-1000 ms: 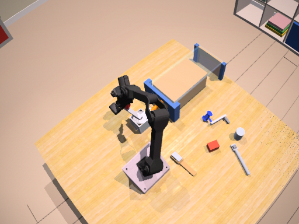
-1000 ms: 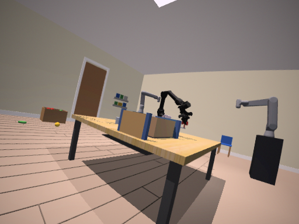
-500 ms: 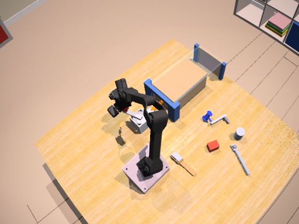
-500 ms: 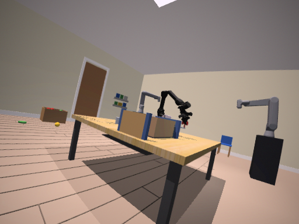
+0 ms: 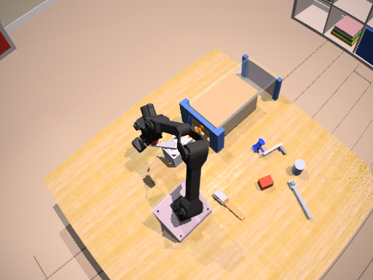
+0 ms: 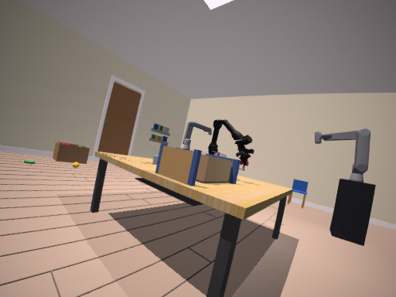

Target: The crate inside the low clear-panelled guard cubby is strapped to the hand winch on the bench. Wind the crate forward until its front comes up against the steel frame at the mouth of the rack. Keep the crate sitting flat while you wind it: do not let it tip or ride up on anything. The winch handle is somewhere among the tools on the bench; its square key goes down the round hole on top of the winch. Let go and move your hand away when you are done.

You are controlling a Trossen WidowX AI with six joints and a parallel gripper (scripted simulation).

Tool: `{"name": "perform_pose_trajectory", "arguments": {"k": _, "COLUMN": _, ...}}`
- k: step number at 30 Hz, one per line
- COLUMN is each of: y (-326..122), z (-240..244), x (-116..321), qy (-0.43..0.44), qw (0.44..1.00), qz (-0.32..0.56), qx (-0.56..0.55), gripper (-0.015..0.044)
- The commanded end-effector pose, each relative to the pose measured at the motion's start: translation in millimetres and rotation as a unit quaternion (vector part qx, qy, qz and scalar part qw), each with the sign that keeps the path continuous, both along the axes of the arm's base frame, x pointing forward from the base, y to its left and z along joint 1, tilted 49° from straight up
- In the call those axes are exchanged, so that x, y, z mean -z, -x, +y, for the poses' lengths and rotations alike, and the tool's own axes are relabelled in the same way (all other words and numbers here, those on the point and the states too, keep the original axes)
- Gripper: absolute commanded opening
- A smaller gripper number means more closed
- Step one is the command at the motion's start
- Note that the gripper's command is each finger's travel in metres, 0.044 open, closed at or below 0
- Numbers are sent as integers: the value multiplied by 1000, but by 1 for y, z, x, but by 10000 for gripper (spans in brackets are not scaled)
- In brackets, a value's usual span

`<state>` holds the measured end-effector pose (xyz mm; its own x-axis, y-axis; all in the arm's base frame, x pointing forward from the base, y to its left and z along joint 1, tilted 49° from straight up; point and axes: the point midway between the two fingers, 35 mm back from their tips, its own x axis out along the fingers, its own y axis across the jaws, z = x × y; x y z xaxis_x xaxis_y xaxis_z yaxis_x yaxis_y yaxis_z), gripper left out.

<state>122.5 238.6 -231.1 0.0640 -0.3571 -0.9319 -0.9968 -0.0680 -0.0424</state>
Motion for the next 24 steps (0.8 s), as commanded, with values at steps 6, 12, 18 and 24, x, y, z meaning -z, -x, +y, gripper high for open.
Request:
{"name": "perform_pose_trajectory", "arguments": {"k": 6, "y": 16, "z": -16, "x": -10, "qy": 12, "qw": 1000, "qz": 8, "qx": 2, "gripper": 0}}
{"name": "perform_pose_trajectory", "arguments": {"k": 12, "y": 21, "z": -21, "x": -15, "qy": 12, "qw": 1000, "qz": 8, "qx": 2, "gripper": 0}}
{"name": "perform_pose_trajectory", "arguments": {"k": 18, "y": 26, "z": -27, "x": -21, "qy": 13, "qw": 1000, "qz": 8, "qx": 2, "gripper": 0}}
{"name": "perform_pose_trajectory", "arguments": {"k": 24, "y": 30, "z": -33, "x": -27, "qy": 13, "qw": 1000, "qz": 8, "qx": 2, "gripper": 0}}
